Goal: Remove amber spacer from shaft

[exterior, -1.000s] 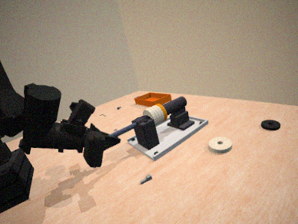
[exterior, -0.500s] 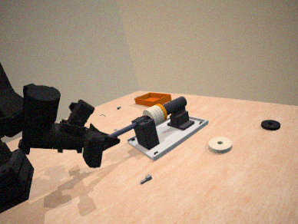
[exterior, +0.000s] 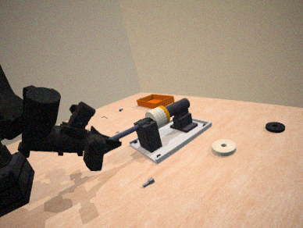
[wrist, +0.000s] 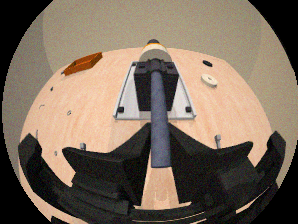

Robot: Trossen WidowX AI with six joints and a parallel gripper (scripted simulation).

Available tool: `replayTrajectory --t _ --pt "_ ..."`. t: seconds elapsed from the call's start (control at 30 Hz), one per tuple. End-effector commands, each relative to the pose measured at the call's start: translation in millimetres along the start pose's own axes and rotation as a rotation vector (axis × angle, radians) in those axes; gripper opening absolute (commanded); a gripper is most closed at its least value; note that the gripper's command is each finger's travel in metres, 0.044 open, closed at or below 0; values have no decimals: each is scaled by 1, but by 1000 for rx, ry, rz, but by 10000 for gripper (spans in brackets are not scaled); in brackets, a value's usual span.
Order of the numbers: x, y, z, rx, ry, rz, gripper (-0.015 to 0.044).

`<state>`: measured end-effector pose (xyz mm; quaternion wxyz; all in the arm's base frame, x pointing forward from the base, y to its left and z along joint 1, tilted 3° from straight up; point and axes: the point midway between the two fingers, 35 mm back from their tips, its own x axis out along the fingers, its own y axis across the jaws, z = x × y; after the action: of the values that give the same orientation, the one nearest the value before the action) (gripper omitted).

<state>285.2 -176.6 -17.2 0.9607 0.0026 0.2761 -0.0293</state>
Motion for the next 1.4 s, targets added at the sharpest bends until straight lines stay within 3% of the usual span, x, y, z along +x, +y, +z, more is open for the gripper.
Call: replayTrajectory --t 0.0,1.37 --pt "-1 0 0 -3 -2 2 0" --pt "-4 0 -2 -3 -1 2 0"
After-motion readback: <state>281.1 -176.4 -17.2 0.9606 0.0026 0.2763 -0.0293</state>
